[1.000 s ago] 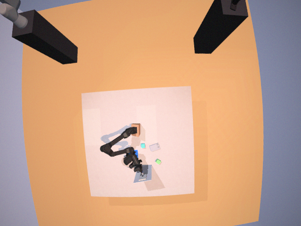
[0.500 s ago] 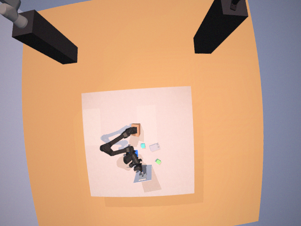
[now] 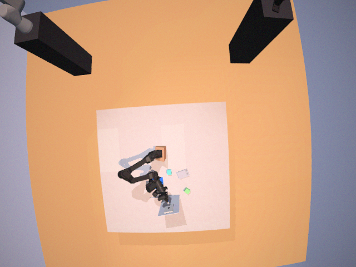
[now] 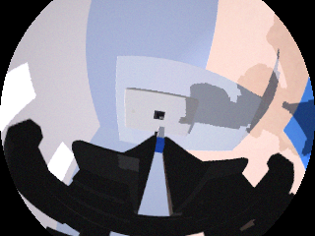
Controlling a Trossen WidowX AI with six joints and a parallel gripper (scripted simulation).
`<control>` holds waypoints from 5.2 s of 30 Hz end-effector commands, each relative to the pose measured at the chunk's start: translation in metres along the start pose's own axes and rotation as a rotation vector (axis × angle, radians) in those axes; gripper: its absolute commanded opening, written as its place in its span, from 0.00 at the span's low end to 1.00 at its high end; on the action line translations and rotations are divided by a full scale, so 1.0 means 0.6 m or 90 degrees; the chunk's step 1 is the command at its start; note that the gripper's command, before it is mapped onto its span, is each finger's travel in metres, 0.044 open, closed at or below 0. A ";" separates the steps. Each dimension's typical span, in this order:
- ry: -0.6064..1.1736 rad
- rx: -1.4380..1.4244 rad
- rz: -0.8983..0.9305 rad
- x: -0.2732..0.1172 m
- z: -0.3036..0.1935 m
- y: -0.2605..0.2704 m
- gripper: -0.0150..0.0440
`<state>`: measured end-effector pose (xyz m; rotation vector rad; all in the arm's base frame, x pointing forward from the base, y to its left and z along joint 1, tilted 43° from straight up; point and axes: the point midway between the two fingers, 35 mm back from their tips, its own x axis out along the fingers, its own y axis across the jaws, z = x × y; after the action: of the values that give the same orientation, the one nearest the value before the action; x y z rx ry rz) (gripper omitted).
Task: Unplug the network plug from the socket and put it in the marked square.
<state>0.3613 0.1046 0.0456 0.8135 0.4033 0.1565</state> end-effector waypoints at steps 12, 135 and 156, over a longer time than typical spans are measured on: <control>-0.002 0.003 -0.002 -0.016 -0.005 -0.001 0.25; -0.361 0.190 -0.595 -0.158 0.118 -0.276 0.25; -0.363 0.187 -0.595 -0.164 0.119 -0.307 0.25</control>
<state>0.2978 -0.0965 -0.0154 0.8435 0.2233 -1.0079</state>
